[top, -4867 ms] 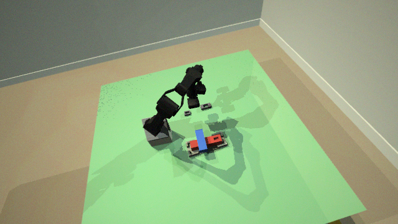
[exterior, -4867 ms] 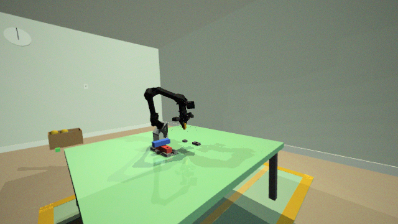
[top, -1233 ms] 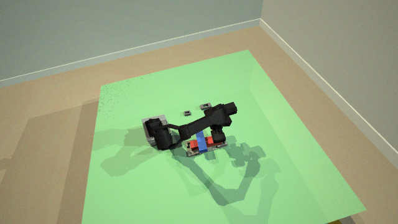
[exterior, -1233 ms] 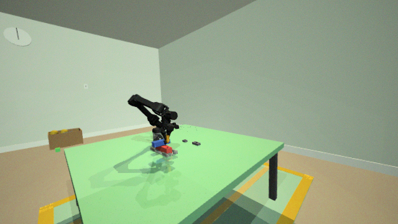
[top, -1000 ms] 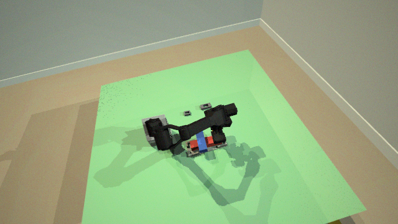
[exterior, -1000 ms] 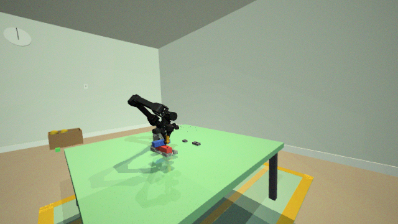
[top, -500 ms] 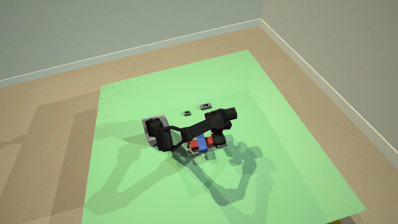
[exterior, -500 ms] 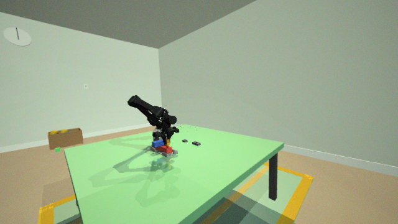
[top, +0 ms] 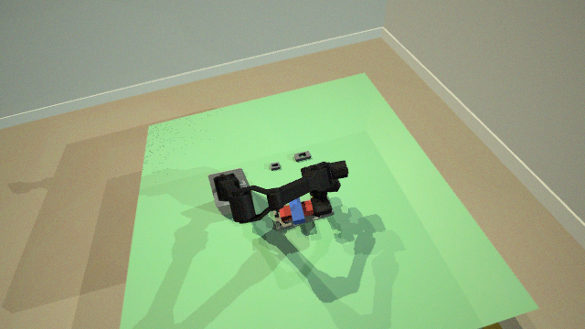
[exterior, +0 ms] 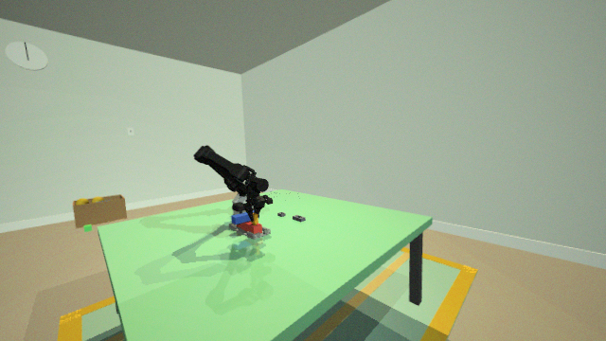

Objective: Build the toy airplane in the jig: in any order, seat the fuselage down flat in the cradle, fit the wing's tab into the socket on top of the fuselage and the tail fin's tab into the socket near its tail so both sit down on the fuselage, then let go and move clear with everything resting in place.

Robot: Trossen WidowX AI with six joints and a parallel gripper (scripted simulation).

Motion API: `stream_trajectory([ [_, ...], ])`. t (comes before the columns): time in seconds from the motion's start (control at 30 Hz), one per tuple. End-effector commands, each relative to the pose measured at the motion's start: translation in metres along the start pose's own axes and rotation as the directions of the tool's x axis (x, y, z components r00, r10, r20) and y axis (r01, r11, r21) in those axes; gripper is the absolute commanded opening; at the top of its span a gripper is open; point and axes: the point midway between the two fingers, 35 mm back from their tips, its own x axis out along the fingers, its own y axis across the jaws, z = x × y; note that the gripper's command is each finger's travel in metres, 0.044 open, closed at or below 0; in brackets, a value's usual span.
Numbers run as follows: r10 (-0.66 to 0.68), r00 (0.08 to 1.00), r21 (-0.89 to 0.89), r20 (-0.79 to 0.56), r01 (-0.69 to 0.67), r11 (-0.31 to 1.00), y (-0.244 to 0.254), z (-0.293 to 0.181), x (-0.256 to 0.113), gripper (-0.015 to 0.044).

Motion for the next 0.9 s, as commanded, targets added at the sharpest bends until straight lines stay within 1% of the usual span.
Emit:
stream_trajectory([
  [0.0,0.0,1.0,0.001,0.001,0.0,1.0,0.0,0.0,0.0,0.0],
  [0.03,0.0,1.0,0.001,0.001,0.0,1.0,0.0,0.0,0.0,0.0],
  [0.37,0.0,1.0,0.001,0.001,0.0,1.0,0.0,0.0,0.0,0.026],
  [0.6,0.001,1.0,0.001,0.001,-0.001,1.0,0.0,0.001,-0.003,0.026],
  [0.67,0.004,1.0,-0.001,0.001,-0.004,1.0,0.002,0.003,-0.027,0.026],
  [0.77,0.001,1.0,-0.006,0.001,-0.001,1.0,0.002,0.002,-0.079,0.026],
  [0.8,-0.001,1.0,-0.007,0.001,0.001,1.0,0.002,0.001,-0.088,0.026],
  [0.87,-0.002,1.0,-0.007,0.001,0.002,1.0,0.001,0.0,-0.091,0.026],
])
